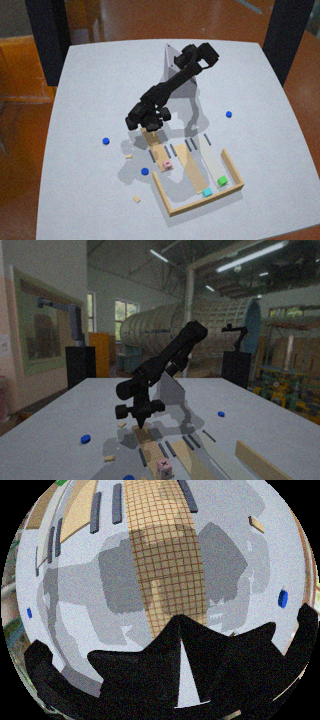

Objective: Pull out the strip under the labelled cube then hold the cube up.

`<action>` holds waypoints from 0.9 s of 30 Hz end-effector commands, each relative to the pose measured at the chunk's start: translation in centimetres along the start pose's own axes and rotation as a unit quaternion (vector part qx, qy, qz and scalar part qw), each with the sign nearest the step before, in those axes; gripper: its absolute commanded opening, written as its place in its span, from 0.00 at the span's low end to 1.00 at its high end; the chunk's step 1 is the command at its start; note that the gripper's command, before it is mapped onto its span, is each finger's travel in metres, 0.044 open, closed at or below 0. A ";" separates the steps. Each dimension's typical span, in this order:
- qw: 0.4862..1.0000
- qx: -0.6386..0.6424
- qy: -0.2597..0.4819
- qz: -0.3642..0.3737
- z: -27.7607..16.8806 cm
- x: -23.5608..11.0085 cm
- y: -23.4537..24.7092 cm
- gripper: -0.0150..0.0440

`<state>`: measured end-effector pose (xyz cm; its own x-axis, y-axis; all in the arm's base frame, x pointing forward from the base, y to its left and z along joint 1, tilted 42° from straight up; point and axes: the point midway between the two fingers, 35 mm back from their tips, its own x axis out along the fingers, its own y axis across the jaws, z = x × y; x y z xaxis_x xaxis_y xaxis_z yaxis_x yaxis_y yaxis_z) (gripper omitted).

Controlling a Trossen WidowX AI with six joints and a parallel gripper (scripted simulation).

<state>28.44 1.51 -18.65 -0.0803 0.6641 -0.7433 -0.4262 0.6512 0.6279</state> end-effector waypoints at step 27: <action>1.000 0.001 0.011 0.001 1.8 -4.3 0.0 0.57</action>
<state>29.29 -1.07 -15.50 -0.1058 0.6546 -0.7485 -0.4249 0.6508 0.6292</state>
